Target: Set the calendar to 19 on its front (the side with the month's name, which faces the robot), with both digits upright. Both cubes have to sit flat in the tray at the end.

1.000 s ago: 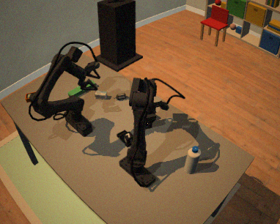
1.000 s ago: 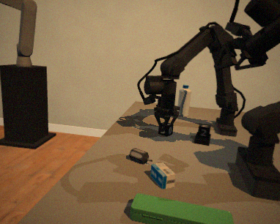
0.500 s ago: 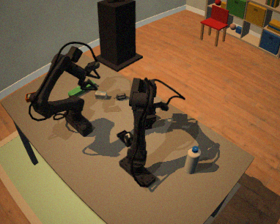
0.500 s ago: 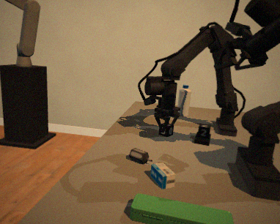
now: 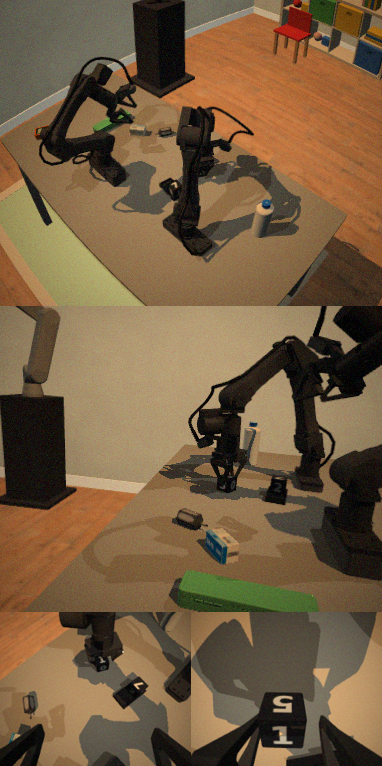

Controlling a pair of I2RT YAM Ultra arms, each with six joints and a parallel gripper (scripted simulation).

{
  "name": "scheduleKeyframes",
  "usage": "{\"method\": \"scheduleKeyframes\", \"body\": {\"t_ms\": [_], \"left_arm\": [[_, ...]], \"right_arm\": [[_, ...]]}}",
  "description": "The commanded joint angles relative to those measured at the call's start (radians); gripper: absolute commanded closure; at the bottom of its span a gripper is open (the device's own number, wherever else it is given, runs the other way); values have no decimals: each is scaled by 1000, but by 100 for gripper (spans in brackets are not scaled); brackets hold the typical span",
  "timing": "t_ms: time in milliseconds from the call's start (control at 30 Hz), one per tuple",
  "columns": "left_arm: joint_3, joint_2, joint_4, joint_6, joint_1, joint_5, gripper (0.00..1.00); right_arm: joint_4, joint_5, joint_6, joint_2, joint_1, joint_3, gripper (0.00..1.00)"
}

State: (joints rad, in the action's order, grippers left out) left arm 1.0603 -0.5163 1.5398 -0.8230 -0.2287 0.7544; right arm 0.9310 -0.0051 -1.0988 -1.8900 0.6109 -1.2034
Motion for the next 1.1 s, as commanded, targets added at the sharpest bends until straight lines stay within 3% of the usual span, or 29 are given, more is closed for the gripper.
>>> {"method": "scheduleKeyframes", "body": {"t_ms": [0, 33, 133, 400, 633, 733, 867, 1067], "left_arm": [[0, 13, 16, 1, 8, 21, 0], [0, 13, 16, 1, 8, 21, 0], [0, 13, 16, 1, 8, 21, 0], [0, 13, 16, 1, 8, 21, 0], [0, 13, 16, 1, 8, 21, 0], [0, 13, 16, 1, 8, 21, 0], [0, 13, 16, 1, 8, 21, 0], [0, 13, 16, 1, 8, 21, 0]], "right_arm": [[50, 12, 13, 59, -5, -57, 31], [56, 11, 5, 61, -1, -61, 31], [87, 12, 16, 68, -10, -85, 0], [216, 11, 7, 103, -2, -182, 0], [167, 11, -14, 88, 18, -125, 0], [208, -25, 53, 99, 20, -123, 31], [244, -52, 123, 108, 26, -113, 31], [336, -122, 390, 175, 80, -35, 31]]}}
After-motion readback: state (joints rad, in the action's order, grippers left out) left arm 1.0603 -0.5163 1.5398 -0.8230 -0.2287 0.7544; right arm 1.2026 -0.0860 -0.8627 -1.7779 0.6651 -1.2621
